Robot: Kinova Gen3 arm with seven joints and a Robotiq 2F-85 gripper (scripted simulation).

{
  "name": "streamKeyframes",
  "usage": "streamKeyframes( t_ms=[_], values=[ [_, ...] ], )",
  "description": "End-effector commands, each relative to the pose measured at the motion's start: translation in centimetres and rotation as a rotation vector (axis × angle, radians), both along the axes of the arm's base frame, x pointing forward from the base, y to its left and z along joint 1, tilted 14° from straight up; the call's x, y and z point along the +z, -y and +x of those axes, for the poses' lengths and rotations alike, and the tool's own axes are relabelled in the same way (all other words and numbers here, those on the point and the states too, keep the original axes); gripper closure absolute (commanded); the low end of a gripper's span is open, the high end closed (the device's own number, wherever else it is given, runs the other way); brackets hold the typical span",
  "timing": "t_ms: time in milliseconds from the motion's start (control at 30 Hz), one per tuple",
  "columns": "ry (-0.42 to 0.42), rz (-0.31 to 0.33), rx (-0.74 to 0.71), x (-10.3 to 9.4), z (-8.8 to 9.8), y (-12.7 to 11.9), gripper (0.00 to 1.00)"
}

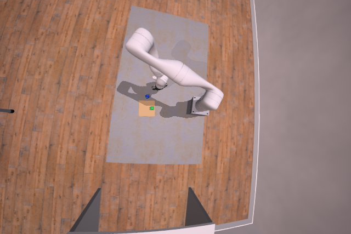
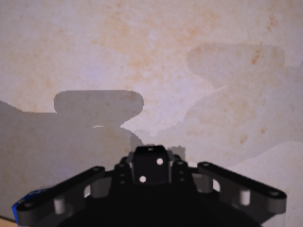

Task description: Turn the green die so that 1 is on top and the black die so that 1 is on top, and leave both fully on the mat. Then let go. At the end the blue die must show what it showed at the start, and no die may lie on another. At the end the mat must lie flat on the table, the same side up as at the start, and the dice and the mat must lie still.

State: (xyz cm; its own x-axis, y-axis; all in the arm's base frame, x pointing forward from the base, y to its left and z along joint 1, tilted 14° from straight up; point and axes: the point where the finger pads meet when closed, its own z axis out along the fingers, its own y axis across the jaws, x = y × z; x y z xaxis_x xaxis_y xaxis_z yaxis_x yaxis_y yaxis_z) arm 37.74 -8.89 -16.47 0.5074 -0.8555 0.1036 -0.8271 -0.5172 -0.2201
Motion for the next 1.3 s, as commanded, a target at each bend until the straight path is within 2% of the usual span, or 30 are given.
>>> streamKeyframes(
  t_ms=[0, 300, 633, 767, 1267],
  values=[
    [0.001, 0.0, 0.0, 0.0, 0.0, 0.0, 0.74],
    [0.001, 0.0, 0.0, 1.3, -0.3, 0.1, 0.74],
    [0.001, 0.0, 0.0, 7.7, -1.9, 0.2, 0.74],
    [0.001, 0.0, 0.0, 9.3, -2.3, 0.3, 0.74],
    [0.001, -0.001, 0.001, 9.7, -2.4, 0.3, 0.74]
  ],
)
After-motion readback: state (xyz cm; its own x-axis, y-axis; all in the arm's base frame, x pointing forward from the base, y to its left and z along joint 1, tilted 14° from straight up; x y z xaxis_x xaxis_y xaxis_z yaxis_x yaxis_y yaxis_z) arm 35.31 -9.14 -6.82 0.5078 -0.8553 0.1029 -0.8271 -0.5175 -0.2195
